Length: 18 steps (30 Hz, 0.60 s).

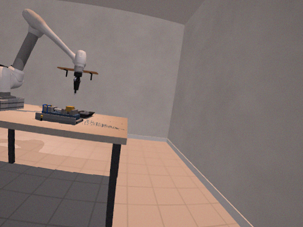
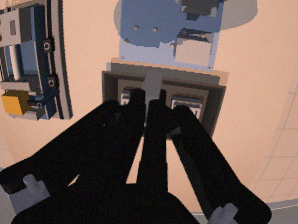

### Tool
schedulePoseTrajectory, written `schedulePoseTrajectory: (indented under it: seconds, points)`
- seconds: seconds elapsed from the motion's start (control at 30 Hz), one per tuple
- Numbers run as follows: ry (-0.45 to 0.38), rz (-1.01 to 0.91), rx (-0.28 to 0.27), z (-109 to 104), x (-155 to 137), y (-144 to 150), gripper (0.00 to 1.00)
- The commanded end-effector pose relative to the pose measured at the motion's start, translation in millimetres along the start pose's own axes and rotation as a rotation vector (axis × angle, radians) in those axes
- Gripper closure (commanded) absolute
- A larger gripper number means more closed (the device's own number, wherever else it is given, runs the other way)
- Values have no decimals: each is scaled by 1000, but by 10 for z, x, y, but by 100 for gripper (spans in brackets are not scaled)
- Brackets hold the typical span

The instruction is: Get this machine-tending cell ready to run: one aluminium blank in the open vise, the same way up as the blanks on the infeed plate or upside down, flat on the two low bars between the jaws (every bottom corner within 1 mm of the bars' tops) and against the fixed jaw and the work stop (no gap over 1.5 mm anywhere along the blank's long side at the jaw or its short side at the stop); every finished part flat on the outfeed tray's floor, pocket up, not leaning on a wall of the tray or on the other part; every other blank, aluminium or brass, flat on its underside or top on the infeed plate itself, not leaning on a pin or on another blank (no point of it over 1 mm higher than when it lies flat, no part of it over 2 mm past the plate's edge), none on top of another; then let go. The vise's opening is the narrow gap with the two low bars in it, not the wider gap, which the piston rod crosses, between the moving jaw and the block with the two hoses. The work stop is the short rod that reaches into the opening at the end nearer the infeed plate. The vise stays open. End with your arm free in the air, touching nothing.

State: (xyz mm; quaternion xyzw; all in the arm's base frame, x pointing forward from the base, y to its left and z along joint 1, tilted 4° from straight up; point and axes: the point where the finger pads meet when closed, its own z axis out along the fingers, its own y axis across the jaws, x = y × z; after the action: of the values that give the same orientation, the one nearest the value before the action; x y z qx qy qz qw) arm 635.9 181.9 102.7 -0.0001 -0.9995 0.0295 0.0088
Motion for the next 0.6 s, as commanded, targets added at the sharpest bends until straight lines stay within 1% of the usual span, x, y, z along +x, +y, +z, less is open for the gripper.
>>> schedulePoseTrajectory:
  seconds: [0.0,0.57]
  points:
    - [0,0,0,-1,0,0,100]
    - [0,0,0,32,0,0,100]
